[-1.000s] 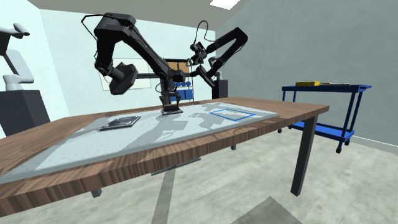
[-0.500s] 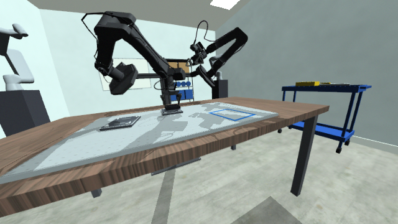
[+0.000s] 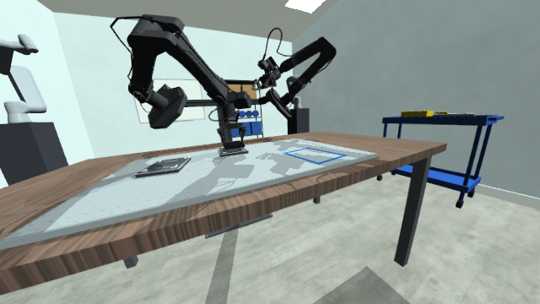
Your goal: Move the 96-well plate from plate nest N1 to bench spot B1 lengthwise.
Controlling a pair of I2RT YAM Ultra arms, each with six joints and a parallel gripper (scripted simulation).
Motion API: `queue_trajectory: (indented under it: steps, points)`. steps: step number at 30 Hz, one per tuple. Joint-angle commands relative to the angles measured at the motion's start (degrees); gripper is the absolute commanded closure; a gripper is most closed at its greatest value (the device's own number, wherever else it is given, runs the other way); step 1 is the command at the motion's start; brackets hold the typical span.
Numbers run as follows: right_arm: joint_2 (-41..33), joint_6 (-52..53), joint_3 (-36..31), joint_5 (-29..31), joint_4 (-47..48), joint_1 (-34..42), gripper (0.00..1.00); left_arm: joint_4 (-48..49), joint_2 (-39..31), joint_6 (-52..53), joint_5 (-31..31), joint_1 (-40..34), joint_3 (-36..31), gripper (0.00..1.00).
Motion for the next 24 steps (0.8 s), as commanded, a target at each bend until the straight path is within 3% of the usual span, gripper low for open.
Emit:
queue_trajectory:
  steps: [1,24]
  points:
    - [-1.0,0.4,-0.6,0.2,0.1,1.3,0.22,-0.6,0.7,-0.3,-0.2,-0.5,1.7,0.00]
    - [3.5,-7.7,-0.4,1.0,8.0,-4.4,0.22,-0.6,0.7,-0.3,-0.2,-0.5,1.7,0.00]
